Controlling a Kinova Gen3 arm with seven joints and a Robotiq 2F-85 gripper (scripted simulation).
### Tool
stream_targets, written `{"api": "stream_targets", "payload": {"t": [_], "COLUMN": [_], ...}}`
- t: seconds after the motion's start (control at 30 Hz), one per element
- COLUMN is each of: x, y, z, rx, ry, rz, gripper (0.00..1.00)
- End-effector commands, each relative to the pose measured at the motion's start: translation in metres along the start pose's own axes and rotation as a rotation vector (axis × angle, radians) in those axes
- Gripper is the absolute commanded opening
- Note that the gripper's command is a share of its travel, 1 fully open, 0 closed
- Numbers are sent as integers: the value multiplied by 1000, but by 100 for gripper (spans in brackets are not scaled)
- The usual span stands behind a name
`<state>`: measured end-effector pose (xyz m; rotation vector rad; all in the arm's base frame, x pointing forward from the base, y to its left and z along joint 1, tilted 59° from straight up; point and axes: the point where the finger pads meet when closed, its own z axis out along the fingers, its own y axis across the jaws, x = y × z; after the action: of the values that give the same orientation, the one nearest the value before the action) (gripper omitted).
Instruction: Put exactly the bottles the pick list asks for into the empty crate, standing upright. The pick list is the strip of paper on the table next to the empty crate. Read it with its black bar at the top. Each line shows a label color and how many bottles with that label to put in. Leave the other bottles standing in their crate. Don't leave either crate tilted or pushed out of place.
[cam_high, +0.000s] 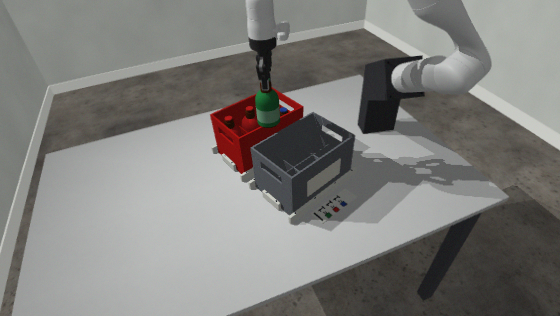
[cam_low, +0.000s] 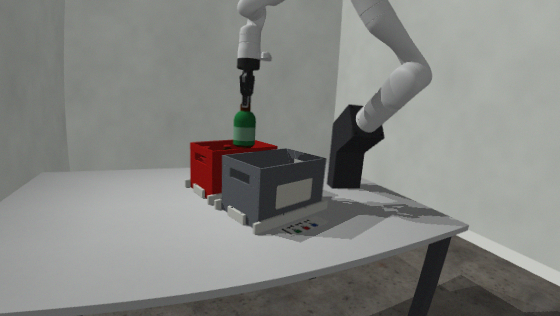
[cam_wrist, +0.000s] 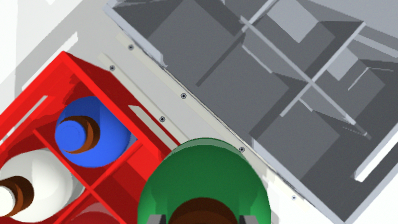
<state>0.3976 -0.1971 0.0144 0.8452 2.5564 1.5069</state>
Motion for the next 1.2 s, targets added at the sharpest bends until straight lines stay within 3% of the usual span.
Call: {"api": "stream_targets", "payload": {"t": [0.0,1.17], "x": [5,67], "y": [-1,-8], "z": [-1,-1], "rx": [1,1], "ry": [-3,-3], "rz": [0,0], "gripper": [10,10]}}
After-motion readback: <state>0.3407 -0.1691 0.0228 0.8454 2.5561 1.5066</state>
